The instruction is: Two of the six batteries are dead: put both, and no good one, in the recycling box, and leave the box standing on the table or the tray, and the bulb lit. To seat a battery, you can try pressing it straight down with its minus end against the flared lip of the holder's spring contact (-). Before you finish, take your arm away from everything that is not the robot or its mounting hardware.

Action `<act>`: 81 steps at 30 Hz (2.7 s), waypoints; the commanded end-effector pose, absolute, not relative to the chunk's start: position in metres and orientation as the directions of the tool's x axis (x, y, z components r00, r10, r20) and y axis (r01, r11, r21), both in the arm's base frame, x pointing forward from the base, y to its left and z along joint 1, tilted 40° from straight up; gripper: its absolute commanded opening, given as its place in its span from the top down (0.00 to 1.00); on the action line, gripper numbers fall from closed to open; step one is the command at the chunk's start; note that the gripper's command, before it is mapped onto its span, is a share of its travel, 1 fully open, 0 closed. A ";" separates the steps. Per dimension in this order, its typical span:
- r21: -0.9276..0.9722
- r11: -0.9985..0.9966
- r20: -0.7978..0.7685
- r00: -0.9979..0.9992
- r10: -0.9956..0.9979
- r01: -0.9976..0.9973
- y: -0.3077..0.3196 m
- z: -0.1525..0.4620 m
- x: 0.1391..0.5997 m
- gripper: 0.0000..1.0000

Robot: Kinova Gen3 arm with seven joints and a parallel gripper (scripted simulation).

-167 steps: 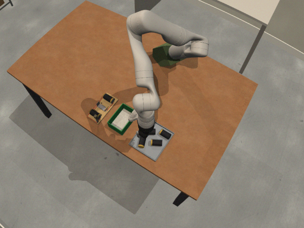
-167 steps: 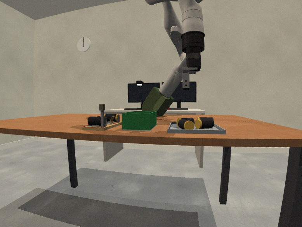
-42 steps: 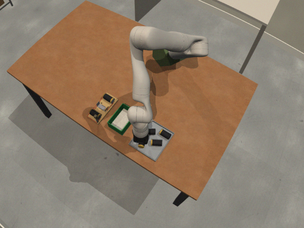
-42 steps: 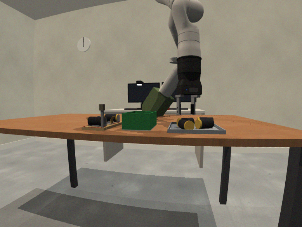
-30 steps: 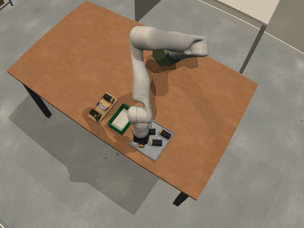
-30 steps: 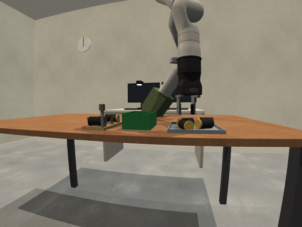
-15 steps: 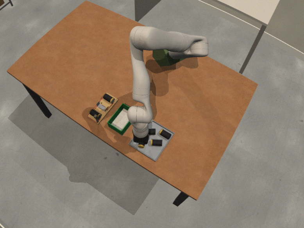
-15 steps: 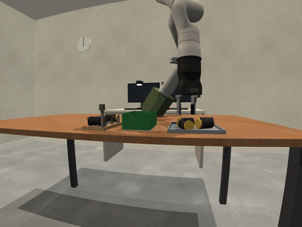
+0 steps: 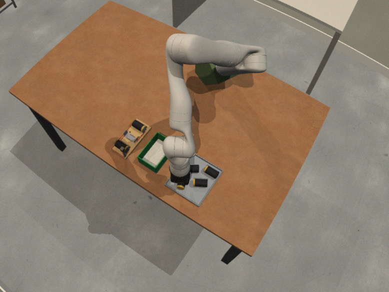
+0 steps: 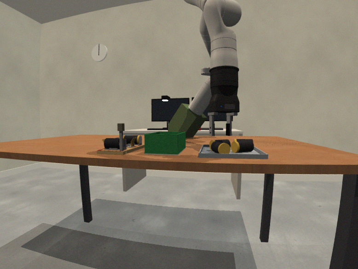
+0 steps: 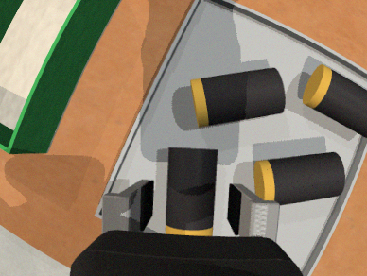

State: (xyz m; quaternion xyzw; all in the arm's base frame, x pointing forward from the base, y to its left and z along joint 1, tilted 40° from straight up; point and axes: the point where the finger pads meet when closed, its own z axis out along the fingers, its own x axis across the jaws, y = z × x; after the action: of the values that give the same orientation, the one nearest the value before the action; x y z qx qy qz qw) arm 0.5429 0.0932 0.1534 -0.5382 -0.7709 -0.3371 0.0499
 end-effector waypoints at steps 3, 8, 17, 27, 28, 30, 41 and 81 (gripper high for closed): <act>0.467 0.193 0.439 -0.415 0.797 0.863 0.093 0.154 0.543 0.10; 0.467 0.193 0.439 -0.415 0.797 0.863 0.093 0.154 0.543 0.10; 0.467 0.193 0.439 -0.415 0.797 0.863 0.093 0.154 0.543 0.10; 0.467 0.193 0.439 -0.415 0.797 0.863 0.093 0.154 0.543 0.10; 0.467 0.193 0.439 -0.415 0.797 0.863 0.093 0.154 0.543 0.10; 0.467 0.193 0.439 -0.415 0.797 0.863 0.094 0.152 0.544 0.10; 0.467 0.193 0.439 -0.415 0.797 0.863 0.112 0.128 0.553 0.10; 0.467 0.193 0.439 -0.415 0.797 0.863 0.118 0.119 0.556 0.43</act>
State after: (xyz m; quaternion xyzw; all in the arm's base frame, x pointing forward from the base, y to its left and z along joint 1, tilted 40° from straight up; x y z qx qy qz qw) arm 0.5558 0.1189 0.1188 -0.5383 -0.7708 -0.3370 0.0499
